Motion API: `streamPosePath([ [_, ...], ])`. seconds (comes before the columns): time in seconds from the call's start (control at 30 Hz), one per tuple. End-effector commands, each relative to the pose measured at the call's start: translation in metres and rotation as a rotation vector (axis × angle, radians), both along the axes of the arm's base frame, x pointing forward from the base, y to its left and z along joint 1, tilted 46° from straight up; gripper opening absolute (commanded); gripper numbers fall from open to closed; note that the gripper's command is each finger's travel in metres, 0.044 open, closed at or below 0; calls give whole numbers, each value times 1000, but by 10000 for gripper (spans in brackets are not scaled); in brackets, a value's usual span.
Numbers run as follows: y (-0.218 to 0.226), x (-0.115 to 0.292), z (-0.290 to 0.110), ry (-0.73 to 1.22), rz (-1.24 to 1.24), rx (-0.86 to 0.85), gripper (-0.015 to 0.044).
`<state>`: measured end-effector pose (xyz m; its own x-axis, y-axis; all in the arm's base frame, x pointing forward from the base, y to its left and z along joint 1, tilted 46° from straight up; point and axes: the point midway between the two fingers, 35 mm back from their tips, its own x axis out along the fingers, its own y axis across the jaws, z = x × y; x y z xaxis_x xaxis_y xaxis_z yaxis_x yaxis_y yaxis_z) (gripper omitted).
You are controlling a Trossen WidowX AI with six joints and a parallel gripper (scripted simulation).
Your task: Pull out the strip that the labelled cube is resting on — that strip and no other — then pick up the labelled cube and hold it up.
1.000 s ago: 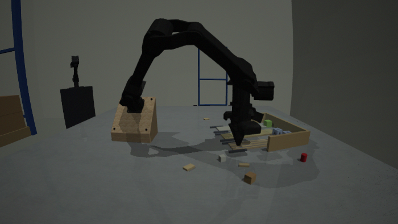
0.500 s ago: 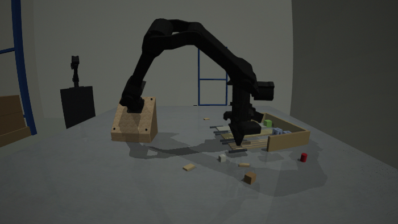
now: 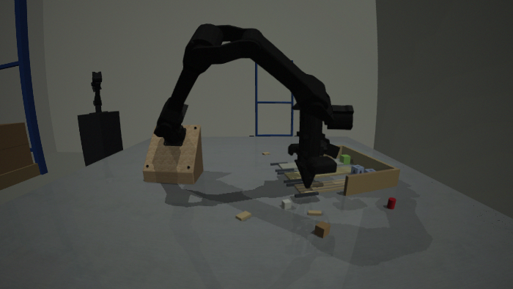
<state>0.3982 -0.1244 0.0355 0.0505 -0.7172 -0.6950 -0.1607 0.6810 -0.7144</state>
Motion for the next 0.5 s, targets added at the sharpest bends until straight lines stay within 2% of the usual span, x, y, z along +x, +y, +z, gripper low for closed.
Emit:
streamPosePath([
  [0.0, -2, 0, -2, 4, 1, 3, 0],
  [0.47, -3, -3, -2, 4, 1, 3, 0],
])
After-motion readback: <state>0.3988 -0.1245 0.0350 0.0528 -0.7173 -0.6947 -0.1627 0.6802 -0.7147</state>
